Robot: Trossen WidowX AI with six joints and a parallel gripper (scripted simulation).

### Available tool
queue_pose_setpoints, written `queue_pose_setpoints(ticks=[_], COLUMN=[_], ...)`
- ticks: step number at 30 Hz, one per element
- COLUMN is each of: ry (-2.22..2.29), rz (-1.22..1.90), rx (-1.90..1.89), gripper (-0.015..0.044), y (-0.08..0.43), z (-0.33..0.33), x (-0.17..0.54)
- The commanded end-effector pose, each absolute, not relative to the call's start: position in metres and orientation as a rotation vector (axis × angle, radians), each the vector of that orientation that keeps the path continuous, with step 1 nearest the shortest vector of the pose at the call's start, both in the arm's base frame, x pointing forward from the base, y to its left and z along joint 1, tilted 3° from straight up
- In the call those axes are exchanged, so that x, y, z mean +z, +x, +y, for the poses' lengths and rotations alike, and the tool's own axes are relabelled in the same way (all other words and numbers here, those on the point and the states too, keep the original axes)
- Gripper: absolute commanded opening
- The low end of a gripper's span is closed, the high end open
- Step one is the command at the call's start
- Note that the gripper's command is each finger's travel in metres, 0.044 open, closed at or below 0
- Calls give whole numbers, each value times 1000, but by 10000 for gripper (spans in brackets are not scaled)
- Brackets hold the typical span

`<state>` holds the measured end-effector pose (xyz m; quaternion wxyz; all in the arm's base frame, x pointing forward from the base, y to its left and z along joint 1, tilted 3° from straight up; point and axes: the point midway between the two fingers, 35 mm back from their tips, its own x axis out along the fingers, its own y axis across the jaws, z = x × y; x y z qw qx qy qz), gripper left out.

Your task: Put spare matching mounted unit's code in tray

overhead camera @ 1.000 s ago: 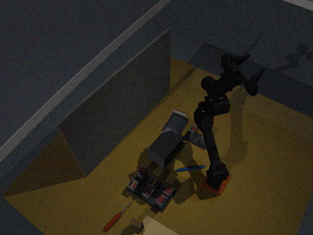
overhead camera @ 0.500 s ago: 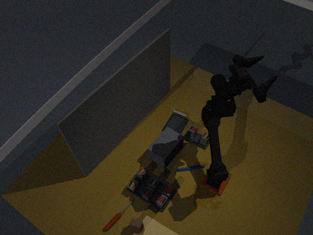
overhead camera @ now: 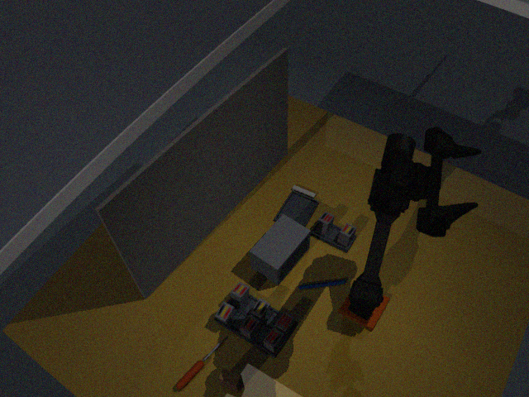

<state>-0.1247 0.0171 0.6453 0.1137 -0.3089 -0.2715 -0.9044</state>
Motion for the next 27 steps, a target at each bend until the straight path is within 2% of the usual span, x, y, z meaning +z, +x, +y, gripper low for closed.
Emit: queue_pose_setpoints(ticks=[1, 6, 14, 27], ry=[-1058, -1276, -1649, -2141], rz=[-854, -946, -1056, -1427], rx=[-2791, -2997, -3273, -3522], gripper=[440, 440, 440, 440], y=[-125, -107, -43, 84], z=[71, 148, 238, 311], x=[649, 642, 619, 553])
